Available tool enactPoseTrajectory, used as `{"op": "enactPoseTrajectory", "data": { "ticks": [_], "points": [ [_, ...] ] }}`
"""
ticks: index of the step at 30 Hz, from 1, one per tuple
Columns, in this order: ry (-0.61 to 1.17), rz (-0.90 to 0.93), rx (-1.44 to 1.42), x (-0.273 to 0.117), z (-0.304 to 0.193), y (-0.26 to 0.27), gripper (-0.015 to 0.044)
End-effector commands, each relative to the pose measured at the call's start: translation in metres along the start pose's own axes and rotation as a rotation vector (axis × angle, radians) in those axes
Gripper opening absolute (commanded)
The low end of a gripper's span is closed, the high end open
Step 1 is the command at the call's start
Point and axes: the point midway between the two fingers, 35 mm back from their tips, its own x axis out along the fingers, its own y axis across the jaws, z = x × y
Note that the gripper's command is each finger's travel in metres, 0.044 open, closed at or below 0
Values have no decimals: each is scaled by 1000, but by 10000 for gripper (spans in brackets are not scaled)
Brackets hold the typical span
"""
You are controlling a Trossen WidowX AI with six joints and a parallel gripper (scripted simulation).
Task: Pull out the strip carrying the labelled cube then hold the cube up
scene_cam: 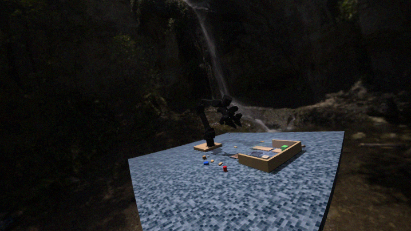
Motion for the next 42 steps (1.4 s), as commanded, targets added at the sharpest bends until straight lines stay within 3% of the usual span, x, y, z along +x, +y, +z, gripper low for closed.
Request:
{"op": "enactPoseTrajectory", "data": {
  "ticks": [1, 6, 12, 42],
  "points": [
    [200, -21, 32, 26, -8, -14, 137],
    [452, -42, 70, 56, -21, -33, 6],
    [707, -49, 133, 84, -38, -55, 0],
    [721, -50, 137, 116, -62, -60, 0]
  ]
}}
